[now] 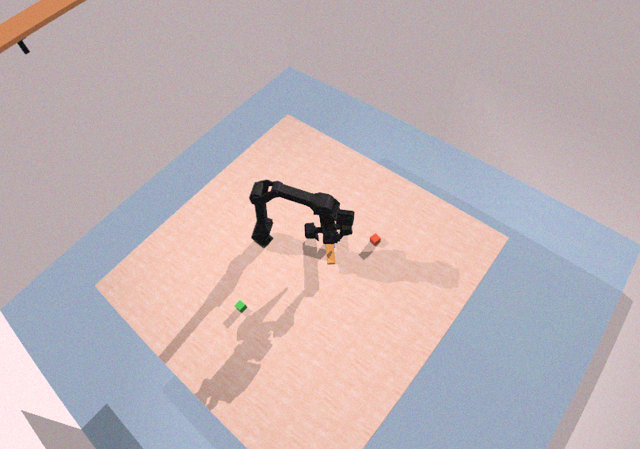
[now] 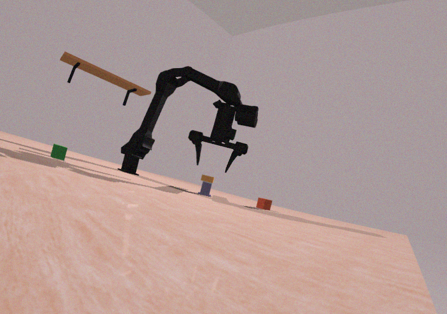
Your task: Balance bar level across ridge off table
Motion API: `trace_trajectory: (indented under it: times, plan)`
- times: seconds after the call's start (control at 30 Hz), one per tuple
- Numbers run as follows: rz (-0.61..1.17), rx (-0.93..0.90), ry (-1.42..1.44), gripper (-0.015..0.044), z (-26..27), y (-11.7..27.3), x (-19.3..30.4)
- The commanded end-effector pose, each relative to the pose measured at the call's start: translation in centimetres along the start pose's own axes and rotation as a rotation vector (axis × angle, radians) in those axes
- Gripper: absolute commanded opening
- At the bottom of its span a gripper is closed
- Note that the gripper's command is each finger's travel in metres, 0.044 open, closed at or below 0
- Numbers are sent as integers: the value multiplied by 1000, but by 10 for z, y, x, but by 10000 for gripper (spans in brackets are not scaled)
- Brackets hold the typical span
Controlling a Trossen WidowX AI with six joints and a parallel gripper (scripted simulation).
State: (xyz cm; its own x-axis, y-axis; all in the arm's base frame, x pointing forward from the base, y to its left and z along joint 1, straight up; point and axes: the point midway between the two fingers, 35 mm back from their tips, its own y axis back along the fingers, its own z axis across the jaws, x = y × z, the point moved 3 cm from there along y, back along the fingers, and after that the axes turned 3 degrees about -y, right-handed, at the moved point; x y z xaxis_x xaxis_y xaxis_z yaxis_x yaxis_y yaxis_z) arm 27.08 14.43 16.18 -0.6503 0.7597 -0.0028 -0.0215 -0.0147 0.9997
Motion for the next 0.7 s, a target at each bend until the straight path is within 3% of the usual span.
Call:
trace_trajectory:
  times: [0.0, 0.1, 0.67]
  plan:
    - [-2, -13, 1, 440, 0, 47, 0]
    - [-2, -13, 1, 440, -3, 66, 1]
    - [-2, -13, 1, 440, -3, 66, 1]
